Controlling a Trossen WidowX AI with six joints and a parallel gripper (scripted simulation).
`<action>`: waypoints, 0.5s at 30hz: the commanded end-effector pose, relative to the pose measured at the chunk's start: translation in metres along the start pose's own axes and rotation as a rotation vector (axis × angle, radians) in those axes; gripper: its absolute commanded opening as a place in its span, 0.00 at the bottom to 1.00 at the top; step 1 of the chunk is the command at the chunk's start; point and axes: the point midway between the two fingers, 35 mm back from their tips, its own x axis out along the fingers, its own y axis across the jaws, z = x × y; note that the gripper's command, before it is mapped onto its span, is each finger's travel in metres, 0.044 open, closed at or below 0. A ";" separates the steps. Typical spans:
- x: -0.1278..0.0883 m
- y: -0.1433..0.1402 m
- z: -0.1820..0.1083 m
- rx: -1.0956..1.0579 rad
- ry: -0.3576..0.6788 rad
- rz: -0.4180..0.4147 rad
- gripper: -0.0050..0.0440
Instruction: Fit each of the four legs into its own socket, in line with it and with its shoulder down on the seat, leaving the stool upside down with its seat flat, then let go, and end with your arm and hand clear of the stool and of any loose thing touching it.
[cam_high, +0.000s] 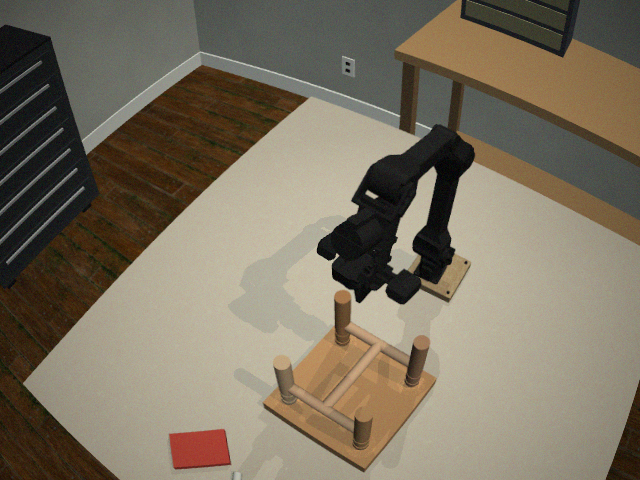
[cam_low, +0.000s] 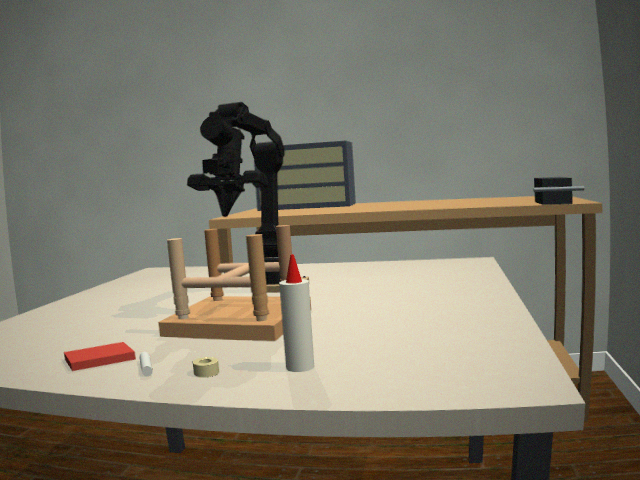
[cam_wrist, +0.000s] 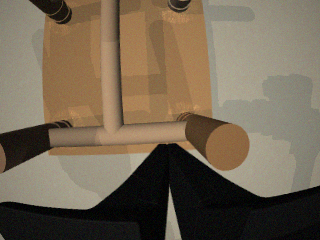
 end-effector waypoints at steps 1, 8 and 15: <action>-0.004 0.043 0.007 -0.136 0.005 0.045 0.10; -0.013 0.113 0.000 -0.362 0.019 0.112 0.10; -0.017 0.133 -0.005 -0.426 0.023 0.130 0.10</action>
